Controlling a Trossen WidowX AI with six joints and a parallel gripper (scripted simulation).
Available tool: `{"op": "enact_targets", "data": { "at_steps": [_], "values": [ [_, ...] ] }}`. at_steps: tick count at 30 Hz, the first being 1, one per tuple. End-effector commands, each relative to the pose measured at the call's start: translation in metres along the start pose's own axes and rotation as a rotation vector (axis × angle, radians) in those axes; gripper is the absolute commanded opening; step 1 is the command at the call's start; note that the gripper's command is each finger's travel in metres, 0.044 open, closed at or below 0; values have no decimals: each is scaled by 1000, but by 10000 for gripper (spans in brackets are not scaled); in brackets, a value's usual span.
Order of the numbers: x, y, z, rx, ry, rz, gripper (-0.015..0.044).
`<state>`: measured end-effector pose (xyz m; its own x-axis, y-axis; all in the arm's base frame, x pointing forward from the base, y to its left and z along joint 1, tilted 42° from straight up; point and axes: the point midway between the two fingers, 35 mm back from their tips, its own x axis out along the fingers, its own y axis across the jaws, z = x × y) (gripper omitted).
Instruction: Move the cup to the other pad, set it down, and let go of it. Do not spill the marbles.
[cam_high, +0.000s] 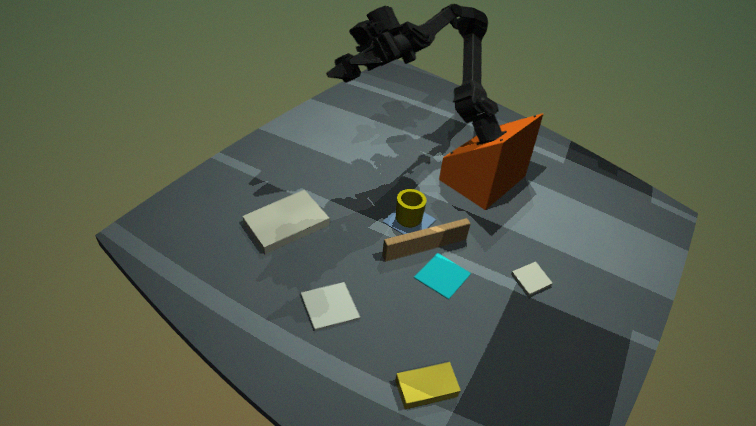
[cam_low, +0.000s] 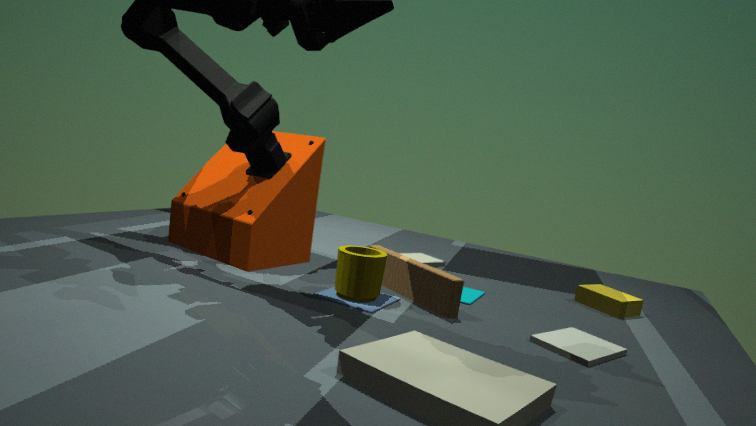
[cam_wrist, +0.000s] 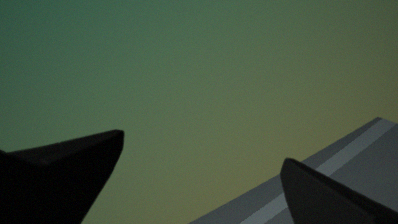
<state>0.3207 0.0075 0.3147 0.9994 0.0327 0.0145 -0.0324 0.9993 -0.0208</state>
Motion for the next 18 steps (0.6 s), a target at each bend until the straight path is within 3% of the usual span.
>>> {"op": "enact_targets", "data": {
  "at_steps": [1, 5, 9, 14, 18],
  "values": [
    [2, 0, -4, -7, 15, -4, 374],
    [22, -5, -82, -170, 330, -62, 269],
    [19, -10, -160, -385, 660, -71, 167],
    [-18, -19, -249, -759, 1121, 29, 167],
    [-60, -31, -294, -1087, 1469, 187, 167]
  ]
}}
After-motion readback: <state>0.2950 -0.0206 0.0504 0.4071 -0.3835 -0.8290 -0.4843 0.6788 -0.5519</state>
